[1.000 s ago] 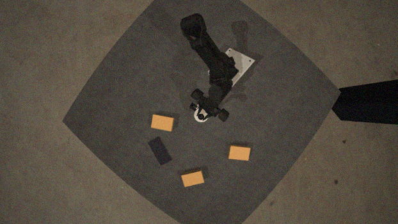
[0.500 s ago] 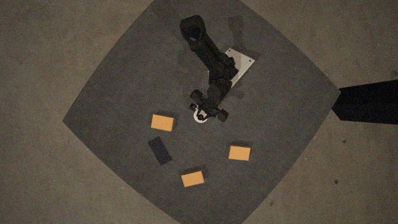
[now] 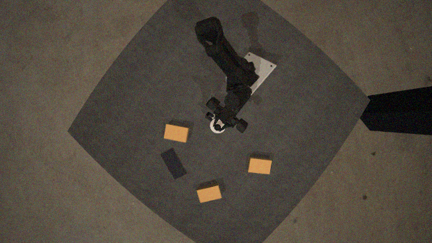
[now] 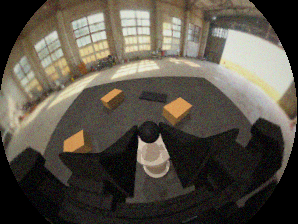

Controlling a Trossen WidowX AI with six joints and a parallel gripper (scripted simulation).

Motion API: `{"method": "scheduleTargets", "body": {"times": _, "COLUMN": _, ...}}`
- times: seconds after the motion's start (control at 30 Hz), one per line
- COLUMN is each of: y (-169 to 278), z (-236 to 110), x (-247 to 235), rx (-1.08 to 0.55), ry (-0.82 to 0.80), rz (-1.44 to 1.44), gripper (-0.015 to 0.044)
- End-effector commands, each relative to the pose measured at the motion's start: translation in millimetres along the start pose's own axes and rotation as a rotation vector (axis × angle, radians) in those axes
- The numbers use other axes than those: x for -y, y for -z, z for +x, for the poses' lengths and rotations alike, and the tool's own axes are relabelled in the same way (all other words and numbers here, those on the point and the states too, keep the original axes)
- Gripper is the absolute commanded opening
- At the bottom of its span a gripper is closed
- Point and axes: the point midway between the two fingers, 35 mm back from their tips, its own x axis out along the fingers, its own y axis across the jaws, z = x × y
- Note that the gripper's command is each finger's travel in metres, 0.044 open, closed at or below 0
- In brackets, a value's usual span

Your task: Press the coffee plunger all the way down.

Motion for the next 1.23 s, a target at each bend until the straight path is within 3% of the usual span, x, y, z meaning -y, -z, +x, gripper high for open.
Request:
{"method": "scheduleTargets", "body": {"times": 0.0, "y": 0.3, "z": 0.0, "x": 0.0, "rx": -0.001, "ry": 0.000, "rz": -0.001, "gripper": 0.0116}}
{"method": "scheduleTargets", "body": {"times": 0.43, "y": 0.3, "z": 0.0, "x": 0.0, "rx": -0.001, "ry": 0.000, "rz": -0.001, "gripper": 0.0440}}
{"method": "scheduleTargets", "body": {"times": 0.73, "y": -13.6, "z": -6.7, "x": -9.2, "rx": -0.017, "ry": -0.020, "rz": -0.003, "gripper": 0.0440}}
{"method": "scheduleTargets", "body": {"times": 1.07, "y": -48.5, "z": -64.2, "x": 4.8, "rx": -0.024, "ry": -0.010, "rz": -0.021, "gripper": 0.0440}}
{"method": "scheduleTargets", "body": {"times": 1.2, "y": -50.8, "z": -69.1, "x": 8.4, "rx": -0.020, "ry": -0.007, "rz": -0.023, "gripper": 0.0440}}
